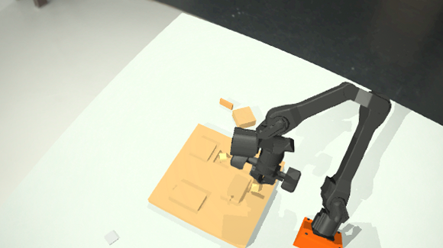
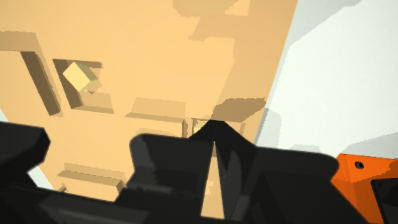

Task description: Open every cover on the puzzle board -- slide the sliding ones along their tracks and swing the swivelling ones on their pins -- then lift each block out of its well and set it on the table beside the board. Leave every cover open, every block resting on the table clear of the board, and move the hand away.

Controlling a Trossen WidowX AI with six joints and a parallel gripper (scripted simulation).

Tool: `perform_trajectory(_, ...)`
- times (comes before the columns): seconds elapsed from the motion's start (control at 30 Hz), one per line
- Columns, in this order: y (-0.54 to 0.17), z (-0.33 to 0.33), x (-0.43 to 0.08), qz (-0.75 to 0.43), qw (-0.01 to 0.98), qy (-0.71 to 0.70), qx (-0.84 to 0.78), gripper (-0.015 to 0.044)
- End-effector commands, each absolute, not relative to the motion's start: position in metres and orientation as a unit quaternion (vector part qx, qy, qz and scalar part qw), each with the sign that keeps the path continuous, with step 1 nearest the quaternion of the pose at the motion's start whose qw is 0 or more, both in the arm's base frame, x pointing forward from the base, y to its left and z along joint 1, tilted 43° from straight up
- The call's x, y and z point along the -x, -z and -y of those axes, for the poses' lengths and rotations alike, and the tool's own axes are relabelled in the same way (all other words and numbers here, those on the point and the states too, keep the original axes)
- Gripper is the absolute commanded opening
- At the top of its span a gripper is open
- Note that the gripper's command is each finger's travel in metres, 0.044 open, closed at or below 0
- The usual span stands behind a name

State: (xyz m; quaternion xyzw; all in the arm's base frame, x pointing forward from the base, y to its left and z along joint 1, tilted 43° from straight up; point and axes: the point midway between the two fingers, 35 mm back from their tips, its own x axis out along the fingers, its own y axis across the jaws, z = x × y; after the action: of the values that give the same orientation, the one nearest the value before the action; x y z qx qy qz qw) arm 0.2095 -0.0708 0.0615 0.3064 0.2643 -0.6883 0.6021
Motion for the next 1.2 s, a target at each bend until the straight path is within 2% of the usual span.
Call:
perform_trajectory(0.0, -0.066, 0.076, -0.208, -0.262, 0.604, 0.689, -0.304, 0.0)
perform_trajectory(1.17, -0.095, 0.065, -0.209, -0.262, 0.603, 0.689, -0.304, 0.0)
